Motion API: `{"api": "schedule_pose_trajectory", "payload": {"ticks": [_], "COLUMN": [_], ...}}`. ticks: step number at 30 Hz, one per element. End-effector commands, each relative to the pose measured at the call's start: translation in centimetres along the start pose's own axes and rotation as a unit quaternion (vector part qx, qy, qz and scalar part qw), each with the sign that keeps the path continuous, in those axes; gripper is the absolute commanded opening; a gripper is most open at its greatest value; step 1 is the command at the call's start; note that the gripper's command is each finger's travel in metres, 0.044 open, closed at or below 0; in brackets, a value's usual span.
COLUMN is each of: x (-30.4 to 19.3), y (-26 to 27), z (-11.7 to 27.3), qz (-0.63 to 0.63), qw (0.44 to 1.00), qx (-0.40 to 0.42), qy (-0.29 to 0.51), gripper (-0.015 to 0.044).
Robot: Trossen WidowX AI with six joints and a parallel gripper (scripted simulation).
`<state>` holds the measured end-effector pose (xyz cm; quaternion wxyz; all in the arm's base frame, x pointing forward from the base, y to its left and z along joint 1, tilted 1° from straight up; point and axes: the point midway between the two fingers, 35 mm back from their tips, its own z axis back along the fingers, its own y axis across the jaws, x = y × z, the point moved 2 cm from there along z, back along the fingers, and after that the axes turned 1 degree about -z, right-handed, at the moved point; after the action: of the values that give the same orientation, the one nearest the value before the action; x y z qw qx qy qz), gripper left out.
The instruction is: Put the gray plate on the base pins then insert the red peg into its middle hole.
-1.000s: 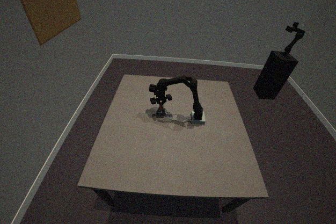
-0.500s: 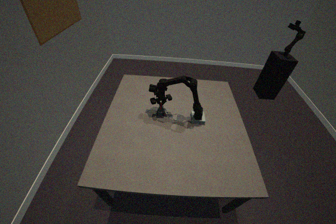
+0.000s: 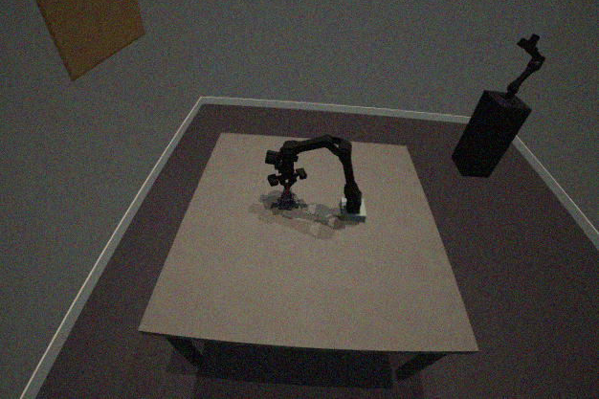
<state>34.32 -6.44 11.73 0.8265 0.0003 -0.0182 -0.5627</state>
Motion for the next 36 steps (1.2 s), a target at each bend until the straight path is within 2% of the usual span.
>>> {"api": "schedule_pose_trajectory", "payload": {"ticks": [1, 5, 36], "x": [0.00, 0.00, -0.05], "y": [0.00, 0.00, -0.35], "z": [0.01, 0.01, 0.83], "qz": [0.000, 0.000, 0.001], "qw": [1.000, 1.000, 1.000], "qx": [0.000, 0.000, 0.000], "qy": [0.000, 0.000, 0.001], "gripper": [0.0053, 0.0150, 0.0150]}}
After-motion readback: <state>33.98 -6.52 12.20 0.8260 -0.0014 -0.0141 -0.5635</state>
